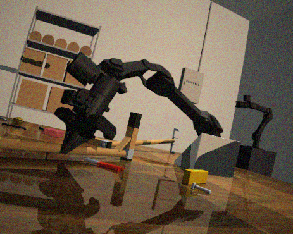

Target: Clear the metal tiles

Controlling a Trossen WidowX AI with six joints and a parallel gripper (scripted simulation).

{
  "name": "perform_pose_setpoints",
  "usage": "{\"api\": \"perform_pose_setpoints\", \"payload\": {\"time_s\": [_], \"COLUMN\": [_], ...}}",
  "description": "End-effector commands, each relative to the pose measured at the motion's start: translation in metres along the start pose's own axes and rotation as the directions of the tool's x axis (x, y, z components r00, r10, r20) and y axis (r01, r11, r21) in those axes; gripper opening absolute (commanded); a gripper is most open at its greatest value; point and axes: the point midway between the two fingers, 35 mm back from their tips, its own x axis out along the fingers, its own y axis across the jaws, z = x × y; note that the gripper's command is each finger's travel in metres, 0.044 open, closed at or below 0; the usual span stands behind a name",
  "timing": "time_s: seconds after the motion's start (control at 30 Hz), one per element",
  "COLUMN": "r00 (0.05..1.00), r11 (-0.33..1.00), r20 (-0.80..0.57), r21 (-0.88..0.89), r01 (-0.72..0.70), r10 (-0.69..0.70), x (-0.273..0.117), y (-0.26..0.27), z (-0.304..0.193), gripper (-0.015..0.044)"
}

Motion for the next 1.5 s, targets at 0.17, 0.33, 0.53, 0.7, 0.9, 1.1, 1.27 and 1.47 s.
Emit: {"api": "perform_pose_setpoints", "payload": {"time_s": [0.17,0.33,0.53,0.7,0.9,1.1,1.27,1.47], "r00": [1.0,1.0,1.0,1.0,1.0,1.0,1.0,1.0], "r11": [1.0,1.0,1.0,1.0,1.0,1.0,1.0,1.0], "r20": [-0.005,-0.005,-0.005,-0.005,-0.005,-0.005,-0.005,0.005], "r21": [0.004,0.004,0.004,0.004,0.003,0.003,0.003,-0.002], "r01": [0.001,0.002,0.003,0.003,0.004,0.005,0.005,0.004], "r10": [-0.001,-0.002,-0.003,-0.003,-0.004,-0.005,-0.005,-0.004], "x": [0.004,0.004,0.005,0.005,0.005,0.006,0.006,0.001], "y": [-0.014,-0.019,-0.025,-0.03,-0.036,-0.042,-0.046,-0.039], "z": [0.0,0.001,0.002,0.002,0.003,0.004,0.004,0.008], "gripper": [0.0,0.0,0.0,0.0,0.0,0.0,0.0,0.0]}}
